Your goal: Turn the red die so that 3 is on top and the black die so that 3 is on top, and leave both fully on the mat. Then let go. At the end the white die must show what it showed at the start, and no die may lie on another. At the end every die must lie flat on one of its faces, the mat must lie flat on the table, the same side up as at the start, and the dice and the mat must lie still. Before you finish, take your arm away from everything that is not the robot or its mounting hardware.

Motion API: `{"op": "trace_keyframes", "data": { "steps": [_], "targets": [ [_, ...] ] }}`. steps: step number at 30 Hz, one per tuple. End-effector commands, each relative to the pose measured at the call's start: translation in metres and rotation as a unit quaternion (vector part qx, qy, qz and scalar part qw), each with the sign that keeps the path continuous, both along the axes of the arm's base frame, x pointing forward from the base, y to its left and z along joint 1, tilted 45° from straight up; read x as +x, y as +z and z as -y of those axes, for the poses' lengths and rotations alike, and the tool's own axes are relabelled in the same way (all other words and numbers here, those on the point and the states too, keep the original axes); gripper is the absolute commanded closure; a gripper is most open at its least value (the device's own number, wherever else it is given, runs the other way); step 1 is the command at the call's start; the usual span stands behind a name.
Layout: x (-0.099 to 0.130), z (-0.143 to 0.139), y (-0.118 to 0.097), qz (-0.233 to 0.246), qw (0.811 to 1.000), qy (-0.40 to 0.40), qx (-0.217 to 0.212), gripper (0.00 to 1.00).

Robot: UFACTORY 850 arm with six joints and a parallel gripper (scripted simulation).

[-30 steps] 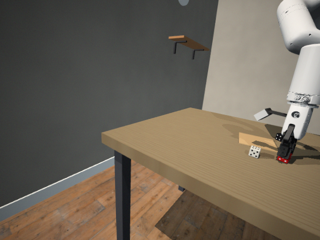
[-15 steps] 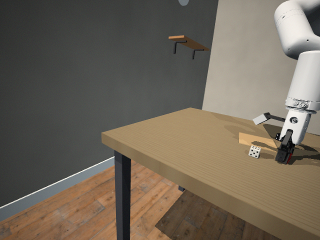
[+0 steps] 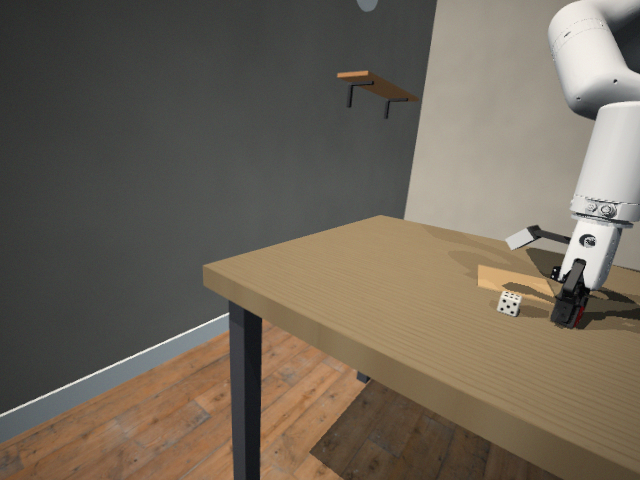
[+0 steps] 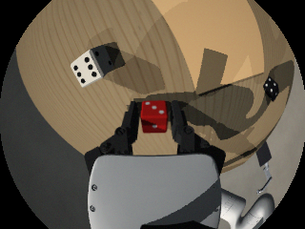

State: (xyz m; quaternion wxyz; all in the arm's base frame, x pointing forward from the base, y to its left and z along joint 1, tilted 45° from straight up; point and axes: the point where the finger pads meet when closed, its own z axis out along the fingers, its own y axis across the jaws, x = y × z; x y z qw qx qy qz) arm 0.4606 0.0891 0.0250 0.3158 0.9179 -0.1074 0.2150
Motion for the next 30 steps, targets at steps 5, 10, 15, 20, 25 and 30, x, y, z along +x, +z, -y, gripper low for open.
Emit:
{"op": "trace_keyframes", "data": {
  "steps": [5,10,15,20,25,30],
  "targets": [
    [0.0004,-0.0006,0.0003,0.000,1.000,0.000,0.000,0.53],
    [0.0004,-0.0006,0.0003,0.000,1.000,0.000,0.000,0.53],
    [0.0004,-0.0006,0.0003,0.000,1.000,0.000,0.000,0.53],
    [0.0004,-0.0006,0.0003,0.000,1.000,0.000,0.000,0.73],
    [0.0004,-0.0006,0.0003,0.000,1.000,0.000,0.000,0.73],
    [0.0004,-0.0006,0.0003,0.000,1.000,0.000,0.000,0.73]
  ]
}}
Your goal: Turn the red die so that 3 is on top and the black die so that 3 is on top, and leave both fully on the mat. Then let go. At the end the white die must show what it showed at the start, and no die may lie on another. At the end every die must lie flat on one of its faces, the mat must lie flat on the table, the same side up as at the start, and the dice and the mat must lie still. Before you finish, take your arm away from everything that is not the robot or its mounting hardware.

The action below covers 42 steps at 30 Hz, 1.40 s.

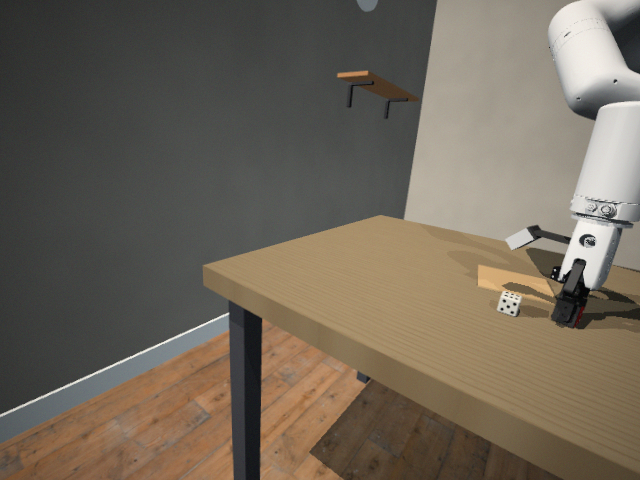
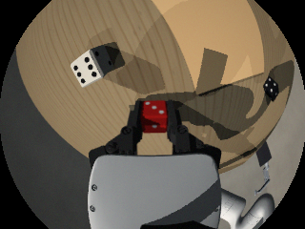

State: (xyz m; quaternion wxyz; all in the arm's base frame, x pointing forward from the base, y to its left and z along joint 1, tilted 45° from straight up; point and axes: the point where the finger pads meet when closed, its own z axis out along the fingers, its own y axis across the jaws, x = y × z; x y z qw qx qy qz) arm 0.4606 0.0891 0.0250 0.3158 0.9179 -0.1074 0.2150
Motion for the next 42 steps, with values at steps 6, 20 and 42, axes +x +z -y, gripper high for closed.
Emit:
{"op": "trace_keyframes", "data": {
  "steps": [6,20,42],
  "targets": [
    [0.000,-0.001,0.000,0.000,1.000,0.000,0.000,0.73],
    [0.000,-0.001,0.000,0.000,1.000,0.000,0.000,0.73],
    [-0.029,-0.056,0.064,0.000,1.000,0.000,0.000,0.73]
  ]
}}
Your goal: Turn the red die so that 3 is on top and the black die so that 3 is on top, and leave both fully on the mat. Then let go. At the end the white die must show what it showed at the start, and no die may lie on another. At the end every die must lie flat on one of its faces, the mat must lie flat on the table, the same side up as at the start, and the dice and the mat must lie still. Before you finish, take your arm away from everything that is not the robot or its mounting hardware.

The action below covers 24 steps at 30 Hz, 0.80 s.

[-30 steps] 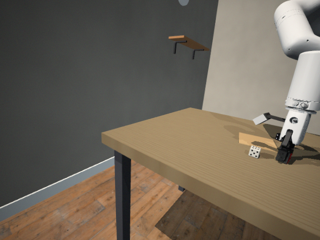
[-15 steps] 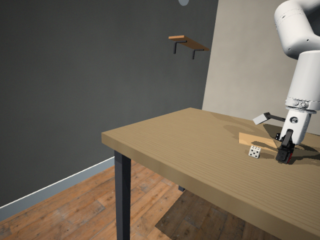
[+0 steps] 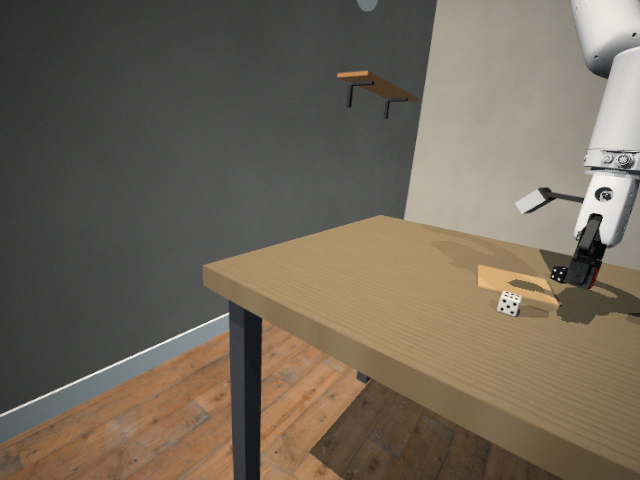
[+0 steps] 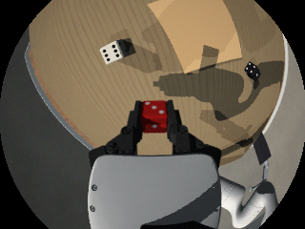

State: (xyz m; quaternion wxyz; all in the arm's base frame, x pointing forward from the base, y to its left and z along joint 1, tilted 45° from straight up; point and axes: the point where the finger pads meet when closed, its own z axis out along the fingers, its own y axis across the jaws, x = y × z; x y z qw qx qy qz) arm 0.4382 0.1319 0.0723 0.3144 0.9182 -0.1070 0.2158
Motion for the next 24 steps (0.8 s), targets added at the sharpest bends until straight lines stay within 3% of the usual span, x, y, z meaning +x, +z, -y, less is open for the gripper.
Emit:
{"op": "trace_keyframes", "data": {
  "steps": [1,15,24],
  "targets": [
    [-0.0079,-0.0161,0.0191,0.000,1.000,-0.001,-0.001,0.73],
    [-0.0100,-0.0202,0.0237,-0.001,1.000,0.000,-0.001,0.73],
    [-0.0013,-0.0161,0.0169,-0.100,0.987,0.112,-0.053,0.73]
  ]
}}
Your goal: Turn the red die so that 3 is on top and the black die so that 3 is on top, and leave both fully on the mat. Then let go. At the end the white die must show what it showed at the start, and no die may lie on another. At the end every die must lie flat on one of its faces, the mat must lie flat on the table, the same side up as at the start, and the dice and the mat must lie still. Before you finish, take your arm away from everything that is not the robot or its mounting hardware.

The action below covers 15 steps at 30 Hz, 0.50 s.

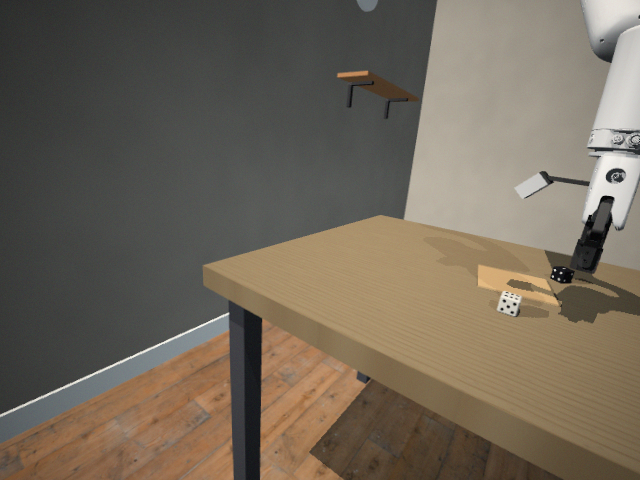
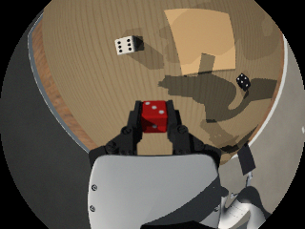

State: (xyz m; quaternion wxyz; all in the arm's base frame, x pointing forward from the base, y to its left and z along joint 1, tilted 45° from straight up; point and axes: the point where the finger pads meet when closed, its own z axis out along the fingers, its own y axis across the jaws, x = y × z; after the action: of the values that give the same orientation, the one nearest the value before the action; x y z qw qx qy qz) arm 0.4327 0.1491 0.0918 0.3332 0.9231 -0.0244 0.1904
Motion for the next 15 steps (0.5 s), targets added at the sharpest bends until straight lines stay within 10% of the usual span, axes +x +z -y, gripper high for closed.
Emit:
{"op": "trace_keyframes", "data": {
  "steps": [1,15],
  "targets": [
    [0.0050,0.0014,-0.0032,-0.057,0.996,0.059,-0.028,0.73],
    [0.0083,0.0040,-0.0056,-0.078,0.989,0.114,-0.051,0.73]
  ]
}}
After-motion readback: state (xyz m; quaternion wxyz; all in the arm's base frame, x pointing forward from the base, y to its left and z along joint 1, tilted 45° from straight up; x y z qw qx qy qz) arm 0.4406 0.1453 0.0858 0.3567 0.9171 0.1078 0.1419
